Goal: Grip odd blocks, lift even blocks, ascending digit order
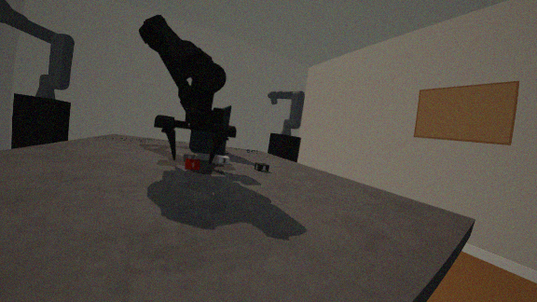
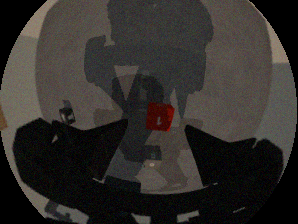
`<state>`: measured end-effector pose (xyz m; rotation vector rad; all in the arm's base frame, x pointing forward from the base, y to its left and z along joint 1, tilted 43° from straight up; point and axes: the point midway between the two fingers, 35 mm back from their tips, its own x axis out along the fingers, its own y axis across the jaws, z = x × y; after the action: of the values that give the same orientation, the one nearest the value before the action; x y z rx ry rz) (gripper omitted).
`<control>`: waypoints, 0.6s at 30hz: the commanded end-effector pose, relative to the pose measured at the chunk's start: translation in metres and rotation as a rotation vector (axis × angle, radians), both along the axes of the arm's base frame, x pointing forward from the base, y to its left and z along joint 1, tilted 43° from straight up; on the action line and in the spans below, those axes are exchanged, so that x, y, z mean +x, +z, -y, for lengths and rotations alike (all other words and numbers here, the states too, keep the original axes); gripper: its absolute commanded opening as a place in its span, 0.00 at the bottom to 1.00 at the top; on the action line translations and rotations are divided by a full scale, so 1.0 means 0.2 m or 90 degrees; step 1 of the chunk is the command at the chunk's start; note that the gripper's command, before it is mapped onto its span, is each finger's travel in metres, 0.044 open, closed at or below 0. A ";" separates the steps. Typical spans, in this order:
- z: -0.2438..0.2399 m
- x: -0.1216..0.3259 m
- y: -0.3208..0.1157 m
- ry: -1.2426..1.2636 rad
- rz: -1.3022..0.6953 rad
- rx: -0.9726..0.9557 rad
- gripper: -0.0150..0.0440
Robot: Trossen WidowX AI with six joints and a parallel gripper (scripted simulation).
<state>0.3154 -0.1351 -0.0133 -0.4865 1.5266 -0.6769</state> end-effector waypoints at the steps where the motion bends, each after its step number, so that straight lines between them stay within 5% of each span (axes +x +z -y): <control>1: -0.09 0.02 0.11 0.003 0.007 -0.001 0.93; 5: -0.10 0.02 0.12 0.003 0.007 -0.001 0.93; 15: -0.38 0.05 0.41 0.003 0.007 0.001 0.49; 18: -0.38 0.05 0.41 0.003 0.007 0.001 0.46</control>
<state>0.3283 -0.0632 0.0638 -0.4919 1.5025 -0.6655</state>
